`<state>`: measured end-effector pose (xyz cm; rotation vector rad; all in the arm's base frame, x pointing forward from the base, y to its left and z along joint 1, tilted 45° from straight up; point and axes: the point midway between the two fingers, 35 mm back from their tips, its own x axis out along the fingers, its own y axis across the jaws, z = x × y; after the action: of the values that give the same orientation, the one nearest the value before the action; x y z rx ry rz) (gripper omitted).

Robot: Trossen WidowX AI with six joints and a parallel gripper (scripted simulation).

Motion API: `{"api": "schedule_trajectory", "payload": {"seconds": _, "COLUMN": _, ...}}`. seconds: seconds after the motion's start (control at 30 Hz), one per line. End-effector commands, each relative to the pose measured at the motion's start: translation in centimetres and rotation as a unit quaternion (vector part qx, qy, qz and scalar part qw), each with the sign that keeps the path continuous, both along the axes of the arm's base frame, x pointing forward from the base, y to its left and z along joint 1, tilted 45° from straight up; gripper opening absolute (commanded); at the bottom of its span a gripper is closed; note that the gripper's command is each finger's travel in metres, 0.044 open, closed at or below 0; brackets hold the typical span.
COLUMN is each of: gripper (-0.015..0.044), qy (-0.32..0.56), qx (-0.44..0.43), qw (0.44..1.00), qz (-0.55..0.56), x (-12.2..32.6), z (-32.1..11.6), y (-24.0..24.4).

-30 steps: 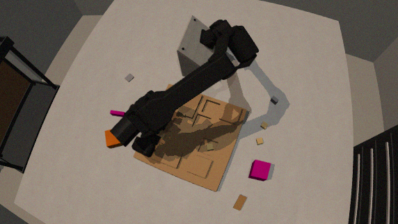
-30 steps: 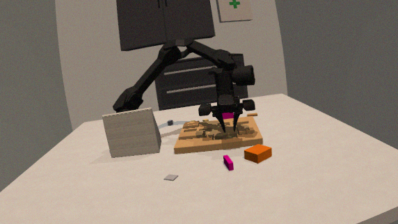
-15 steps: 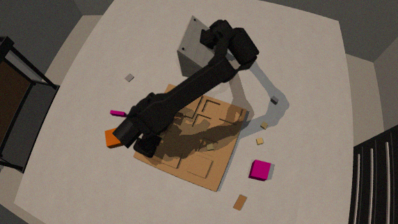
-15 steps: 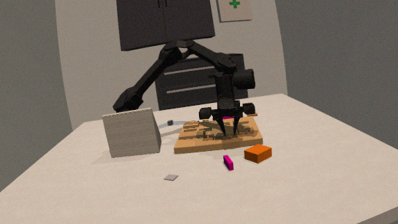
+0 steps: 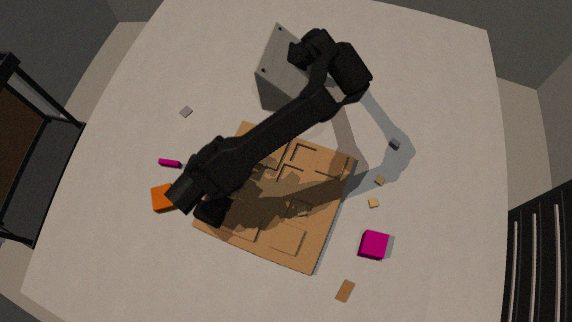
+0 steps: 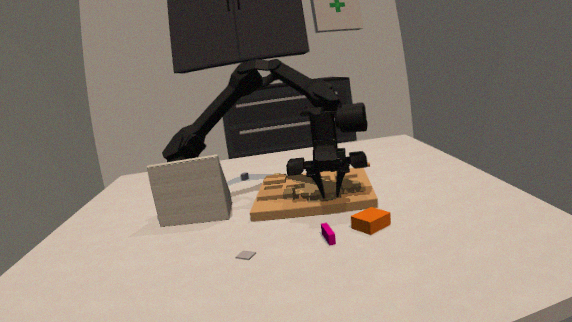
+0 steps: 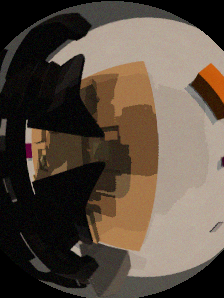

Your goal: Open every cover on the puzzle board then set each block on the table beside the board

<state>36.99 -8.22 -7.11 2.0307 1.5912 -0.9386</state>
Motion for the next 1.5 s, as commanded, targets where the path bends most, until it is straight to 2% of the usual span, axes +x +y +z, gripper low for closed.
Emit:
{"api": "schedule_trajectory", "payload": {"seconds": 0.0, "gripper": 0.0144, "qy": 0.002, "qx": 0.003, "qw": 1.0, "qz": -0.003, "x": 0.0, "z": -0.2, "y": 0.2}}
{"api": "schedule_trajectory", "payload": {"seconds": 0.37, "gripper": 0.008, "qy": 0.0, "qx": 0.0, "qw": 1.0, "qz": 0.0, "x": 0.0, "z": -0.1, "y": 0.1}}
{"api": "schedule_trajectory", "payload": {"seconds": 1.47, "gripper": 0.008, "qy": 0.002, "qx": 0.001, "qw": 1.0, "qz": -0.002, "x": -0.6, "z": 2.4, "y": -2.5}}
